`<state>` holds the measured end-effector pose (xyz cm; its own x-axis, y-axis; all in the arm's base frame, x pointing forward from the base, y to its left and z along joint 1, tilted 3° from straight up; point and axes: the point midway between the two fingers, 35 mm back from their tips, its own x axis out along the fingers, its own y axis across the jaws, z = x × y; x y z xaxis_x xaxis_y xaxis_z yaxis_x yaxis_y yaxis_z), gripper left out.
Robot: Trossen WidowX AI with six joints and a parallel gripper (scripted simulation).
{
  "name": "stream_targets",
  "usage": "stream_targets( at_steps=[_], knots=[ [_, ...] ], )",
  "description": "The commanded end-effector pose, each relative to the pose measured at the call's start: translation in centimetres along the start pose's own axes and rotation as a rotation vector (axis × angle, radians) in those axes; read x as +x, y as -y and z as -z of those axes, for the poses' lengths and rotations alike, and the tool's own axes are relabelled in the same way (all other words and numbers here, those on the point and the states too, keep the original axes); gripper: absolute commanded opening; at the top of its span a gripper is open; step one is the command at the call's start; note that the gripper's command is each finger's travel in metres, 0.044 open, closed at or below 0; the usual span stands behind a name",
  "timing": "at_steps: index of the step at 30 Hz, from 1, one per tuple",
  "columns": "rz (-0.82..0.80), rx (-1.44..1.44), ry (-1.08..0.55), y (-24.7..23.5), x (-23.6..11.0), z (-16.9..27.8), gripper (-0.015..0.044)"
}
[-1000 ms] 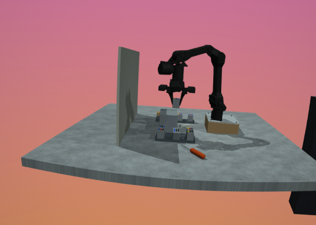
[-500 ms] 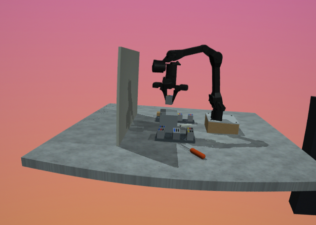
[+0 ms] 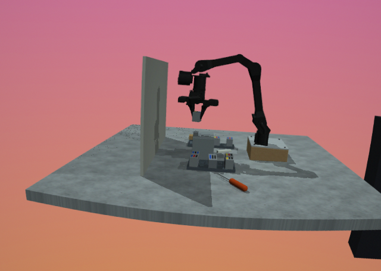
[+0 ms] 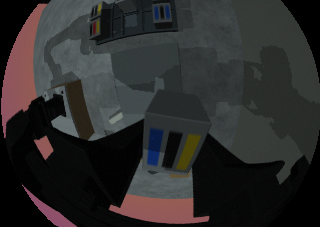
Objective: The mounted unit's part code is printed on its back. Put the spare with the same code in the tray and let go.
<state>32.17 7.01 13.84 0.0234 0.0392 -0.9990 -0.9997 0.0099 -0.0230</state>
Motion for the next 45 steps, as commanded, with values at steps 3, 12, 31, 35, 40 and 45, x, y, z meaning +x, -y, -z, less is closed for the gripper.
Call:
stream_targets(
  at_steps=[3,12,31,35,40,45],
  knots=[
    [-0.001,-0.022,-0.009,1.6,-0.1,3.0,0.0],
    [-0.008,-0.063,-0.017,3.5,0.0,8.4,0.0],
    [-0.025,-0.14,-0.023,4.4,0.4,20.2,0.0],
    [-0.026,-0.141,-0.023,4.4,0.4,20.3,0.0],
    [-0.026,-0.141,-0.023,4.5,0.9,20.4,0.0],
    [-0.025,-0.141,-0.023,4.6,1.4,20.4,0.0]
  ],
)
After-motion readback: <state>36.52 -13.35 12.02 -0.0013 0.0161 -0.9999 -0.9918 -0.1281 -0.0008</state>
